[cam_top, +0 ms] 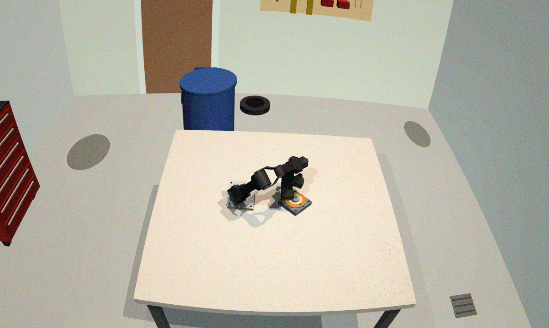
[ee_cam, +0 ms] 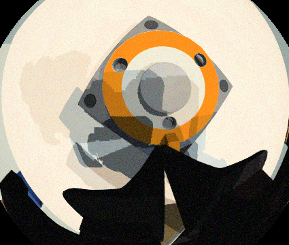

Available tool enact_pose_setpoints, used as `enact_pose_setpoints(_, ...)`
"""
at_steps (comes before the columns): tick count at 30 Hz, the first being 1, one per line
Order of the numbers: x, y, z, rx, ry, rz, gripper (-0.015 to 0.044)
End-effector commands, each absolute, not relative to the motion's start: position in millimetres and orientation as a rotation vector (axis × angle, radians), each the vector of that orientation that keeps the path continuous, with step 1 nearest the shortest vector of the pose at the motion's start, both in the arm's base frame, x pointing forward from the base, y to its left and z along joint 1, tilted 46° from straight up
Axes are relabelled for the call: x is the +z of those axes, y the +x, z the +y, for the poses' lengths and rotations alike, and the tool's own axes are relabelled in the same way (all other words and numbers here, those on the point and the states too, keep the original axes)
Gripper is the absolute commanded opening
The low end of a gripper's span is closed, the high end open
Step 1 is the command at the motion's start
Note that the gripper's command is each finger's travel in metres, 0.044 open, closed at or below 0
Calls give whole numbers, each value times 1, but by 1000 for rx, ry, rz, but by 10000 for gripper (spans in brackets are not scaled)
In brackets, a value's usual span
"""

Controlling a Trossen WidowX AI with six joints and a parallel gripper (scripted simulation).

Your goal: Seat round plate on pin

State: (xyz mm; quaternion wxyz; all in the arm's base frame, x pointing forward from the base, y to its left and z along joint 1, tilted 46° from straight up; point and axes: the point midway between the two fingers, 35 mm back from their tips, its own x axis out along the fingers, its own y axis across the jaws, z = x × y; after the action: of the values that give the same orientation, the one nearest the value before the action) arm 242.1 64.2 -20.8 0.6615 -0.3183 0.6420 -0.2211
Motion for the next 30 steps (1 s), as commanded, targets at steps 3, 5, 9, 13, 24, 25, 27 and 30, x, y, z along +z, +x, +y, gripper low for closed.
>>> enact_pose_setpoints(3,-18,241,57,-511,-729,1458,0)
enact_pose_setpoints(5,-17,241,56,-511,-729,1459,0)
enact_pose_setpoints(9,-15,241,55,-511,-729,1458,0)
enact_pose_setpoints(13,-14,242,53,-511,-729,1458,0)
enact_pose_setpoints(24,-8,244,47,-512,-730,1458,0)
enact_pose_setpoints(25,-7,244,47,-512,-730,1458,0)
enact_pose_setpoints(27,-6,245,46,-512,-730,1458,0)
enact_pose_setpoints(30,-4,246,44,-512,-730,1458,0)
